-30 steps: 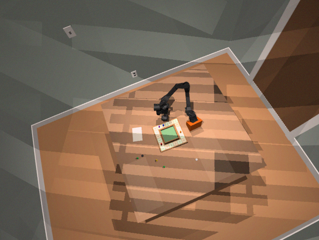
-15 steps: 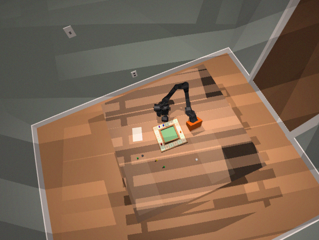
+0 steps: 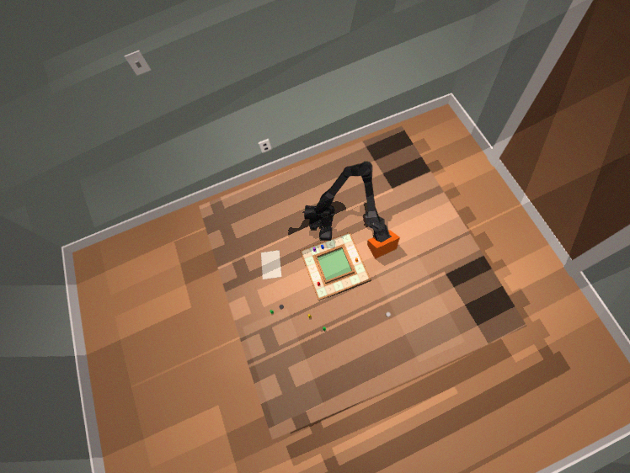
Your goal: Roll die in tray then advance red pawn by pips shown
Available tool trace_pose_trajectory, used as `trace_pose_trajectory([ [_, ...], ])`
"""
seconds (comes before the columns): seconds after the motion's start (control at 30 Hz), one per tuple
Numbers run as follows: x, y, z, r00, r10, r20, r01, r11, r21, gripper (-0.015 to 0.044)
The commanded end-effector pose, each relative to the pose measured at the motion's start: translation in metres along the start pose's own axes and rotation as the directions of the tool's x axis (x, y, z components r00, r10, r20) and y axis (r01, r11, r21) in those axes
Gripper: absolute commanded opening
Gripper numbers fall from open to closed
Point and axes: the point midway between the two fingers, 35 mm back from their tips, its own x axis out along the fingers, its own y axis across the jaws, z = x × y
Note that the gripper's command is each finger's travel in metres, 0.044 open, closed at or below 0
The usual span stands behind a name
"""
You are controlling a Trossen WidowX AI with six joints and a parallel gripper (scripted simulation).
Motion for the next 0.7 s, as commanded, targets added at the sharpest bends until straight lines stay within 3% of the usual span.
trace_pose_trajectory([
  [0.0, 0.000, 0.001, 0.000, 1.000, 0.004, 0.000, -0.004, 1.000, -0.004, 0.0064],
  [0.1, -0.003, 0.001, 0.001, 1.000, 0.007, -0.001, -0.007, 1.000, -0.001, 0.0000],
  [0.67, -0.091, 0.002, 0.002, 1.000, 0.022, -0.013, -0.022, 1.000, 0.007, 0.0000],
])
